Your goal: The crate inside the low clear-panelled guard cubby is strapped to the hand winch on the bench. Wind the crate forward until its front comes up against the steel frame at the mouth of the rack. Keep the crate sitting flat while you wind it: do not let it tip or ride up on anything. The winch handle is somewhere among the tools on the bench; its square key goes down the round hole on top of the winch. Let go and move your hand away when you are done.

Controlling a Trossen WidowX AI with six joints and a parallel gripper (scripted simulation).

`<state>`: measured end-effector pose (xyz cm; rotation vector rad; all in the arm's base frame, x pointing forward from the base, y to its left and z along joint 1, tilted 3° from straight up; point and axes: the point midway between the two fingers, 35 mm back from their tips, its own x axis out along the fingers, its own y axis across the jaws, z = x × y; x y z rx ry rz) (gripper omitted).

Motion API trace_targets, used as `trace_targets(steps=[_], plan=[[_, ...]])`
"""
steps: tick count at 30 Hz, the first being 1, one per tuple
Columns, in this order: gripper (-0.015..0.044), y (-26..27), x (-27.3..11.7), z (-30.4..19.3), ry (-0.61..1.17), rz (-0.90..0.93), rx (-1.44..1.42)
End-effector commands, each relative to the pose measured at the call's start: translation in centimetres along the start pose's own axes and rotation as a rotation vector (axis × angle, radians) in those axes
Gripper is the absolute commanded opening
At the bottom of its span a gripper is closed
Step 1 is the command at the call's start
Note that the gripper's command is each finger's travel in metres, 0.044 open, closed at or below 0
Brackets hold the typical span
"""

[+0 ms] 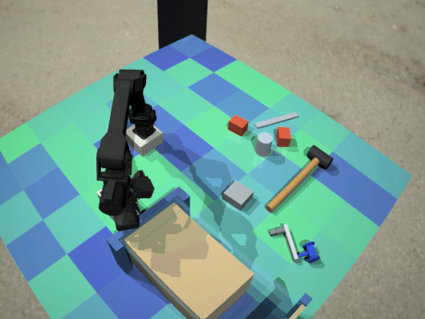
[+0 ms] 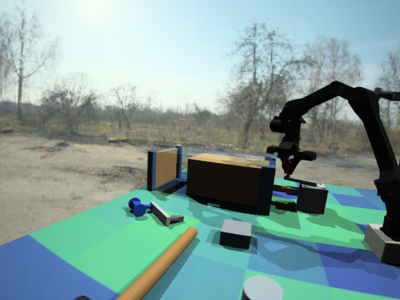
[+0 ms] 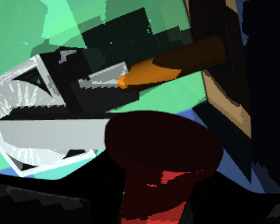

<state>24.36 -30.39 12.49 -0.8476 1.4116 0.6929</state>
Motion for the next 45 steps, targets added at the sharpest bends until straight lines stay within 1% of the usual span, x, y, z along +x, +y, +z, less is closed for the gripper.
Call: trace_targets(steps=[1,2,19,22,25,30,32,39,42,45], plan=[[0.0000,0.4,-0.1,1.5,-0.035,0.008,-0.014],[0.0000,0.0,0.0,0.2,-0.001,0.001,-0.002],[0.0440,0.0,0.0,0.2,-0.001,0.001,-0.003],[0.0440,0.0,0.0,0.2,-0.001,0.001,-0.003],[0.0440,0.0,-1.0,0.1,-0.001,0.004,-0.002],[0.0440,0.3,-5.3,-0.2,-0.001,0.016,0.003],[0.0440,0.5,-6.4,-0.2,0.000,0.019,0.005],[0.0440,0.7,-6.8,-0.2,0.001,0.017,0.005],[0.0440,1.6,-8.6,0.0,0.009,-0.007,0.004],[0.0440,3.4,-11.4,0.5,0.022,-0.046,0.004]])
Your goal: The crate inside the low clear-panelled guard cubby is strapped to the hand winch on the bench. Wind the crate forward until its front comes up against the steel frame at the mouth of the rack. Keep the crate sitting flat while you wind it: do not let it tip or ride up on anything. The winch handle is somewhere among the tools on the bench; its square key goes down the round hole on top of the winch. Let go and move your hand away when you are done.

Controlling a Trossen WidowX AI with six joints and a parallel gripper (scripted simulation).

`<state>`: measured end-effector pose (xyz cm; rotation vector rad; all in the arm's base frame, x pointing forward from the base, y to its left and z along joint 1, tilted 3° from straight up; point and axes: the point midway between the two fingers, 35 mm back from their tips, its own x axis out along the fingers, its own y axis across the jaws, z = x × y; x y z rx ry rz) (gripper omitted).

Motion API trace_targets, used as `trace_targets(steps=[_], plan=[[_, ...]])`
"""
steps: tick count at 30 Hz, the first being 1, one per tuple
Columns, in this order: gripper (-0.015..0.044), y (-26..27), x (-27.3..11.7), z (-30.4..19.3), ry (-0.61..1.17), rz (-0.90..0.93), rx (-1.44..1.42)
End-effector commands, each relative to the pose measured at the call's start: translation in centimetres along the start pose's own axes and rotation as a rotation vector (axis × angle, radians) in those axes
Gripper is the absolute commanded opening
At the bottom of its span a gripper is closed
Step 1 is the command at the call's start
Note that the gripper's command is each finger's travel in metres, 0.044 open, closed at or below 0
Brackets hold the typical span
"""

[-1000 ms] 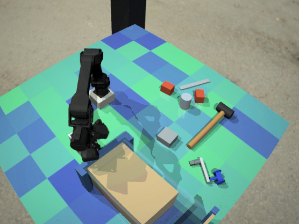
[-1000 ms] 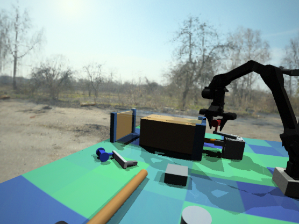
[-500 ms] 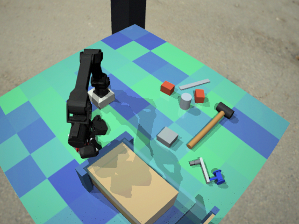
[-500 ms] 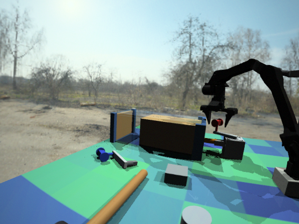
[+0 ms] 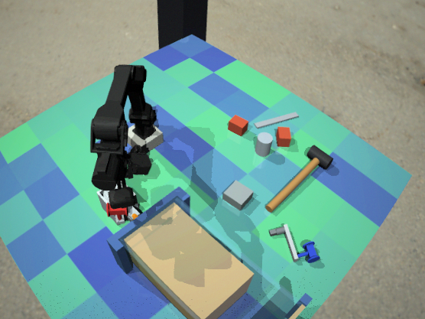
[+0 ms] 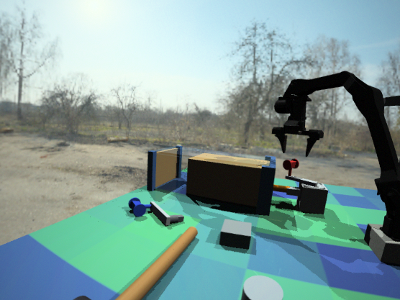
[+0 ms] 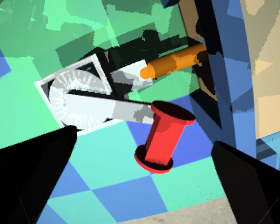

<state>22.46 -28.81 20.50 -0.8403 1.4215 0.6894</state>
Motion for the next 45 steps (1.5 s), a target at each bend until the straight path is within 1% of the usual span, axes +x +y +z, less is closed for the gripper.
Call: trace_targets(steps=[1,3,7,9,14,17,45], plan=[[0.0440,2.3,-4.1,0.6,0.021,-0.064,-0.004],[0.0440,2.9,-4.8,0.8,0.024,-0.075,-0.004],[0.0440,2.9,-4.8,0.8,0.024,-0.075,-0.004],[0.0440,3.2,-4.9,-0.1,0.030,-0.084,0.000],[0.0440,9.7,-5.0,-4.0,0.022,-0.057,-0.001],[0.0440,12.8,-4.9,-5.1,0.015,-0.049,-0.001],[0.0440,13.0,-4.8,-5.1,0.015,-0.048,-0.001]])
